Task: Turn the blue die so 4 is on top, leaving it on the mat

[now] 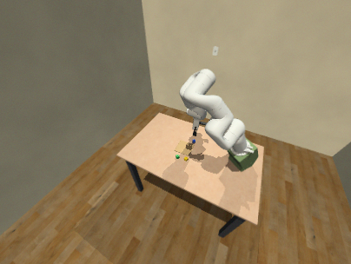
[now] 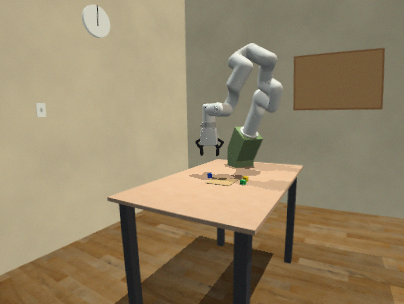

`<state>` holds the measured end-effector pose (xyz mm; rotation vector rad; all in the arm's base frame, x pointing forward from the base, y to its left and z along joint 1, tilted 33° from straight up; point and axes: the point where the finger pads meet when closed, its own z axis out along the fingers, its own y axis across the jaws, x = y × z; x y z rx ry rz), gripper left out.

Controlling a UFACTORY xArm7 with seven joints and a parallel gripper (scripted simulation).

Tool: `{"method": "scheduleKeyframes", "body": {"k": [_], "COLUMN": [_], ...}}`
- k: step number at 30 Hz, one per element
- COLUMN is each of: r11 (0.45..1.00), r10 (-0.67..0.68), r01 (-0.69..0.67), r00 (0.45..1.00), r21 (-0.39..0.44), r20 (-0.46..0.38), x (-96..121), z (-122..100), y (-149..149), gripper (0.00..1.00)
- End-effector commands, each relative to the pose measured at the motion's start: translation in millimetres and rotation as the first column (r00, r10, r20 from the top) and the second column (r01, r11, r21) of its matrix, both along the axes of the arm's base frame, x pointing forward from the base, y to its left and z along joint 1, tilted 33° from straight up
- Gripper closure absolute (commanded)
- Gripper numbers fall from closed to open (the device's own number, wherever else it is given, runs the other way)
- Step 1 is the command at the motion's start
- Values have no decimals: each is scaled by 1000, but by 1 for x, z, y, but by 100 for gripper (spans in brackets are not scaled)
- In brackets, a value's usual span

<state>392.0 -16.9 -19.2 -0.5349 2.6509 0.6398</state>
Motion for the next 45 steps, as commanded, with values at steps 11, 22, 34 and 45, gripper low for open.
{"method": "scheduleKeyframes", "body": {"k": [11,22,34,45], "r11": [904,763,544,525], "r10": [-391,-568,-692,-698], "r01": [422,645,839,851], "r00": [879,703,431,408], "r21": [65,47,-26,-34], "r20": [-272,-428,-579,-589], "x": [5,7,8,8], "z": [-13,-22,-32,-33], "y": [6,11,16,17], "gripper": [0,0,0,58]}}
